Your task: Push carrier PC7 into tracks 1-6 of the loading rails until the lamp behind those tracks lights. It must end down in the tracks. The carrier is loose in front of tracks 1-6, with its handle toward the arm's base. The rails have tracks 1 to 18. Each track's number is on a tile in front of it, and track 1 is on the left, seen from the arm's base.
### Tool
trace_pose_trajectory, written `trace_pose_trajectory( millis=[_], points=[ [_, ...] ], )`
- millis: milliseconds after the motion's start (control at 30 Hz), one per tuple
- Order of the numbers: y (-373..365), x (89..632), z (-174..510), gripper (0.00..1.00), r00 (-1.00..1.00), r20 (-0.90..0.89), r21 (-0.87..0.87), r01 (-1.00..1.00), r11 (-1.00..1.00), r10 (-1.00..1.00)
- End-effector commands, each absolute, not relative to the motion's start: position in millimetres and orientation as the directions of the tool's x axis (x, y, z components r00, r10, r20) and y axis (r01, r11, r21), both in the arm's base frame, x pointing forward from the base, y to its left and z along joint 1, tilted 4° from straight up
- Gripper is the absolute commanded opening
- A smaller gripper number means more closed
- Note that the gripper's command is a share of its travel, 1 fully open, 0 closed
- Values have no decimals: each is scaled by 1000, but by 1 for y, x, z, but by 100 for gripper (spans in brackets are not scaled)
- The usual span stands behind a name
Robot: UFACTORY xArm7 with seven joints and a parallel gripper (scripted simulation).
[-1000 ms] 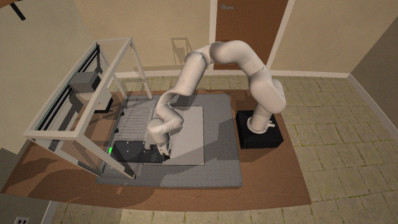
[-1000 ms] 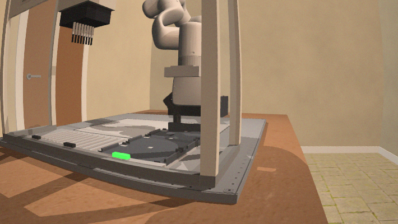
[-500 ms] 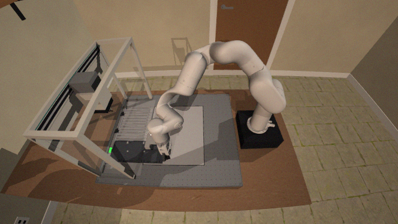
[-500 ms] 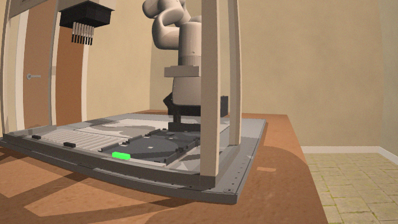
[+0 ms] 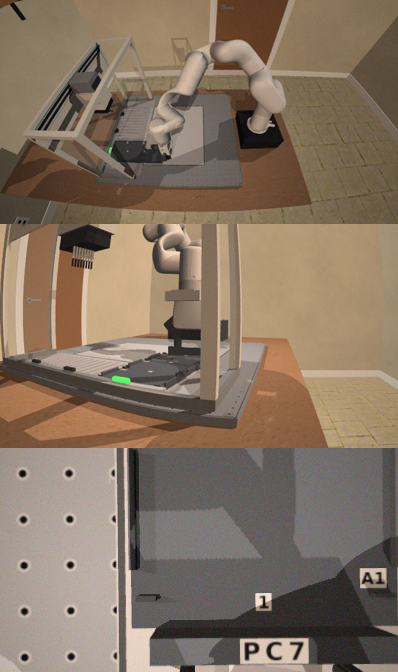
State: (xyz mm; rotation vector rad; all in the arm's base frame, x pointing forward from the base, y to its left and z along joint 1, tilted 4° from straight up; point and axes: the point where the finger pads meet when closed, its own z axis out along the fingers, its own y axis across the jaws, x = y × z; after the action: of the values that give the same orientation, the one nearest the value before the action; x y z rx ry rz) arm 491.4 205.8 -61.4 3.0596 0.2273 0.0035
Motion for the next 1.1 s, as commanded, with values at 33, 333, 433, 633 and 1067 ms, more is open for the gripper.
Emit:
trace_pose_trajectory(
  millis=[33, 333, 433, 633, 1067],
  points=[
    [207, 490, -60, 82, 989, 1, 72, 148, -986, 149],
    [207, 490, -55, 82, 989, 1, 72, 148, -986, 149],
    [207, 490, -53, 82, 989, 1, 72, 148, -986, 149],
    [208, 490, -43, 82, 989, 1, 72, 148, -986, 149],
    [209, 490, -25, 82, 989, 1, 72, 148, -986, 149]
  ],
)
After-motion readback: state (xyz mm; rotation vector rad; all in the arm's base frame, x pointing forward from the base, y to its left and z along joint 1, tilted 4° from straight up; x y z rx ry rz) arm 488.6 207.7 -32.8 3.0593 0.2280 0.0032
